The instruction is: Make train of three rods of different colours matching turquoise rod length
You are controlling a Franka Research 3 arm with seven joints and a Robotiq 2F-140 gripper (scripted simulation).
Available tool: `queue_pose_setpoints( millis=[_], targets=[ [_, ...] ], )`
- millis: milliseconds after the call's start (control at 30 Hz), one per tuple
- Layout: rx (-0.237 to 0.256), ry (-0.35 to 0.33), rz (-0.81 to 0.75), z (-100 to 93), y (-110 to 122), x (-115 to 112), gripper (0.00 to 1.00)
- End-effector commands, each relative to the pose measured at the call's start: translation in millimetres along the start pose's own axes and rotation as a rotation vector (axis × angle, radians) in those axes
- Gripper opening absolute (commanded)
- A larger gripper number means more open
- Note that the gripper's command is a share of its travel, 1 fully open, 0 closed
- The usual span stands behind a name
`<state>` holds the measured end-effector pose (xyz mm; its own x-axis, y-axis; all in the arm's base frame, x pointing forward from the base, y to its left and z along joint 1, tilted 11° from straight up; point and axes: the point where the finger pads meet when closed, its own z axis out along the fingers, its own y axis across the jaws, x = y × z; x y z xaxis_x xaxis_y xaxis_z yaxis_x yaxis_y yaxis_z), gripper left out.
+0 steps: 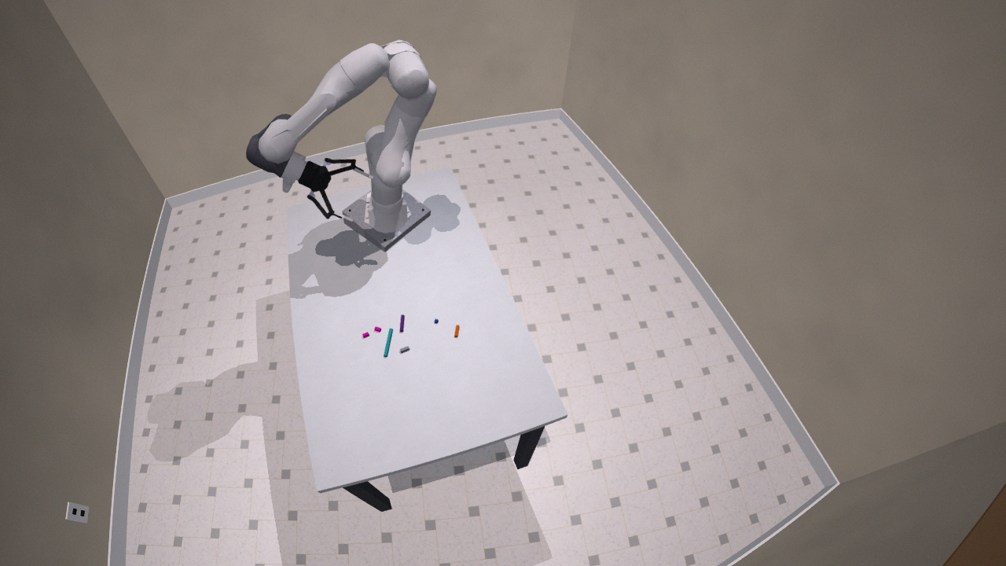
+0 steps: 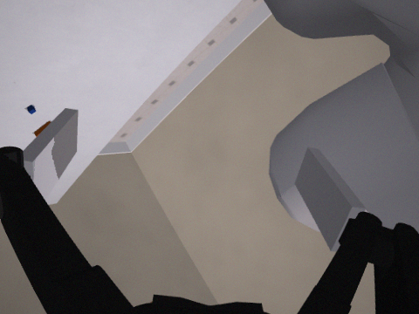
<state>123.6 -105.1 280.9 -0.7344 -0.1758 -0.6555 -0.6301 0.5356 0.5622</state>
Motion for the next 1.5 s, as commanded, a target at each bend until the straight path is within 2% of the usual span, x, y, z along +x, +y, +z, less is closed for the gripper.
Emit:
queue_pose_setpoints(
  millis=[0,633,700,833,933,1033,1100,1133,1467],
  targets=[
    [0.000,0.000,0.000,0.0,0.0,0.0,1.00],
    [0.002,0.011,0.004,0.1,-3.1,0.8,1.00],
    [0.009,0.047,0.017,0.7,-12.8,3.4,1.00],
    [0.048,0.205,0.060,3.2,-57.8,11.3,1.00],
    [0.070,0.273,0.071,4.7,-78.3,12.5,1.00],
    [0.094,0.338,0.077,6.8,-99.1,12.0,1.00],
    [0.094,0.338,0.077,6.8,-99.1,12.0,1.00],
    [0.117,0.389,0.078,9.0,-116.3,10.2,1.00],
    [0.221,0.565,0.048,25.2,-183.4,-10.3,1.00]
  ],
)
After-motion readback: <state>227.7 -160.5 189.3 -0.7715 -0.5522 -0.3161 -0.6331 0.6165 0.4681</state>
